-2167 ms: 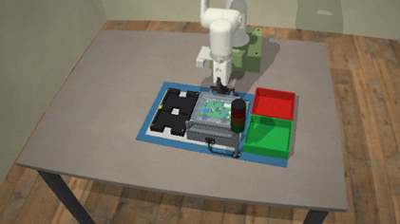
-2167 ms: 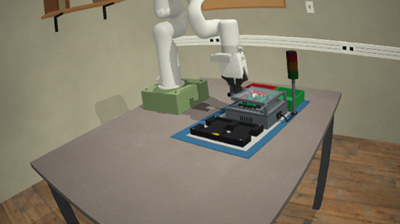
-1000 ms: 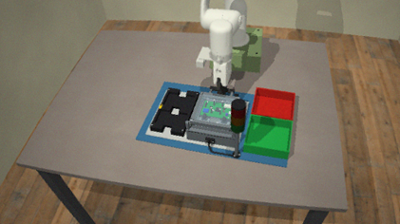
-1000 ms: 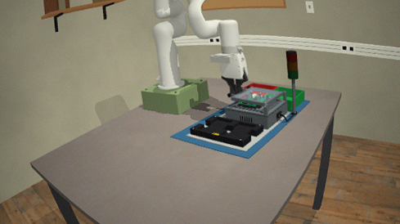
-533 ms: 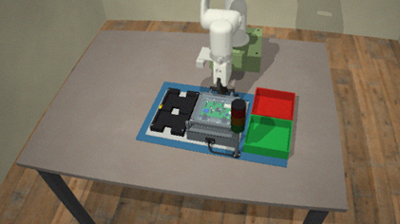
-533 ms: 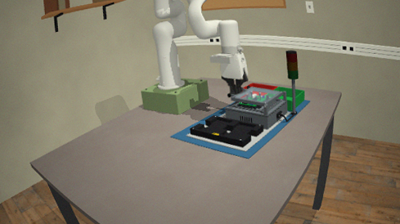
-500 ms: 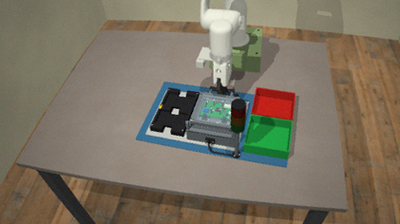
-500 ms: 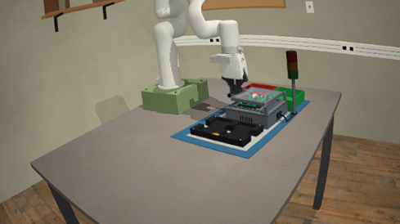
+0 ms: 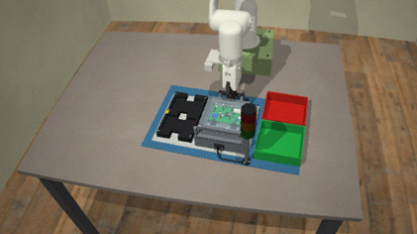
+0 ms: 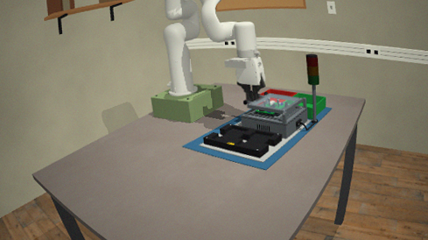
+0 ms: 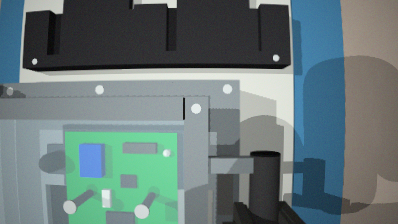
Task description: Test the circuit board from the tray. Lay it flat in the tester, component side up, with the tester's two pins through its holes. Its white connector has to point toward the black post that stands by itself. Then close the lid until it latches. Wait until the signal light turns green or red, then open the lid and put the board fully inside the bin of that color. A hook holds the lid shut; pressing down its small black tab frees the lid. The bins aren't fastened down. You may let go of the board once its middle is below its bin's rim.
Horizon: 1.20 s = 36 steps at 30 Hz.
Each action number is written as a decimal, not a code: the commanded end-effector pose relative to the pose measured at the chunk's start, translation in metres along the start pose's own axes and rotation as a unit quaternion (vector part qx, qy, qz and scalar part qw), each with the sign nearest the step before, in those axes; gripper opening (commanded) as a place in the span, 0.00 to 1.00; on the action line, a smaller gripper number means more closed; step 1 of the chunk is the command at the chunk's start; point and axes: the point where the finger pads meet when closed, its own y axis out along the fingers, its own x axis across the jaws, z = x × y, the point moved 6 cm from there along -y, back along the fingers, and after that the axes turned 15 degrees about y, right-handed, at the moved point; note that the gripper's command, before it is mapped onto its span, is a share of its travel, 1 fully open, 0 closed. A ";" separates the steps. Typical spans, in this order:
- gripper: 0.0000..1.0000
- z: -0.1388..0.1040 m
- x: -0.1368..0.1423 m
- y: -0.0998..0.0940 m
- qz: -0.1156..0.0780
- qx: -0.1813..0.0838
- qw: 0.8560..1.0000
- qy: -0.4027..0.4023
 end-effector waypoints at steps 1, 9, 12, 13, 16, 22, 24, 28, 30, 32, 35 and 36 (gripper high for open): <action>0.00 0.000 -0.001 0.000 0.002 -0.001 1.000 0.000; 0.00 0.000 -0.001 0.000 0.002 -0.001 1.000 0.000; 0.00 0.000 -0.001 0.000 0.002 -0.001 1.000 0.000; 0.00 0.000 -0.001 0.000 0.002 -0.001 1.000 0.000; 0.00 0.000 -0.001 0.001 0.002 -0.001 1.000 0.000; 0.00 0.000 -0.001 0.001 0.002 -0.001 1.000 0.000; 0.00 0.000 -0.001 0.001 0.002 -0.001 1.000 0.000; 0.24 0.000 -0.001 0.001 0.002 -0.001 1.000 0.000; 0.24 0.000 -0.001 0.001 0.002 -0.001 1.000 0.000; 0.24 0.000 -0.001 0.001 0.002 -0.001 1.000 0.000; 0.24 0.000 -0.001 0.001 0.002 -0.001 1.000 0.000; 0.24 0.000 -0.001 0.001 0.002 -0.001 1.000 0.000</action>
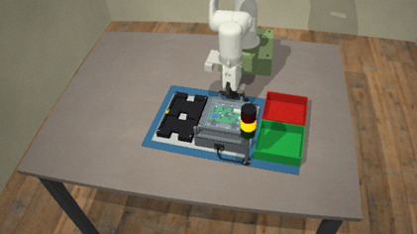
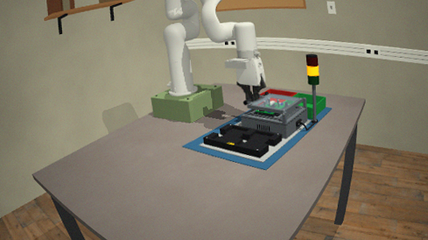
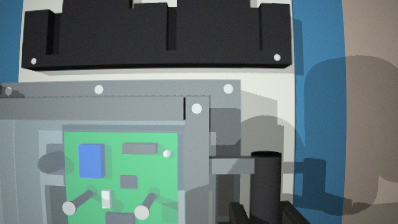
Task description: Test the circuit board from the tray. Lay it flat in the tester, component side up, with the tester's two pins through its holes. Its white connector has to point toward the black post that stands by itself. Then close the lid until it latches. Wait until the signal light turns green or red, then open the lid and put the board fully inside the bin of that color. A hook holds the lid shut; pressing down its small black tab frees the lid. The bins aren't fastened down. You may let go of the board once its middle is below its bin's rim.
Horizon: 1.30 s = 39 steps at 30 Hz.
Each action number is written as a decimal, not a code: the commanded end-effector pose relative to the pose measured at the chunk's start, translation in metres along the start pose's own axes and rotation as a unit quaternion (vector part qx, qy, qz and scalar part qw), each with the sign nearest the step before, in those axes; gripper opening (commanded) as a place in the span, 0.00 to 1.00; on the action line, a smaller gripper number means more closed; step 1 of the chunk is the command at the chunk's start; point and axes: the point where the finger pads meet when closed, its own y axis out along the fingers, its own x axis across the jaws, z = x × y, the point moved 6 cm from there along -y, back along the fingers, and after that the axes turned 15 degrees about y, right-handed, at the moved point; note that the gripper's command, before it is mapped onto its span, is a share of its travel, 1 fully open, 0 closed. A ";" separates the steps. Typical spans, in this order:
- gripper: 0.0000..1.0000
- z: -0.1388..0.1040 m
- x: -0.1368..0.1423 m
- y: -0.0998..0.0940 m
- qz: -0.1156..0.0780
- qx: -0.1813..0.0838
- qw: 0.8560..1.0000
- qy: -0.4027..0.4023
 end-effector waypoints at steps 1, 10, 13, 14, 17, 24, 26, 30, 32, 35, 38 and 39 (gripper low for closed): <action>0.24 0.000 -0.001 -0.001 0.001 0.000 1.000 0.000; 0.24 0.000 -0.001 -0.001 0.001 0.000 1.000 0.000; 0.24 0.000 -0.001 -0.001 0.001 0.000 1.000 0.000; 0.24 0.000 -0.001 -0.001 0.001 0.000 1.000 0.000; 0.24 0.000 -0.001 -0.001 0.001 0.000 1.000 0.000; 0.24 0.000 -0.001 -0.001 0.001 0.000 1.000 0.000; 0.24 0.000 -0.001 -0.001 0.001 0.000 1.000 0.000; 0.24 0.000 -0.001 -0.003 0.001 0.000 1.000 0.000; 0.24 0.000 -0.001 -0.006 0.001 0.000 1.000 0.000; 0.24 0.000 -0.001 -0.011 0.001 0.000 1.000 0.000; 0.24 0.000 -0.001 -0.018 0.001 0.000 1.000 0.000; 0.24 0.000 -0.001 -0.022 0.001 0.000 1.000 0.000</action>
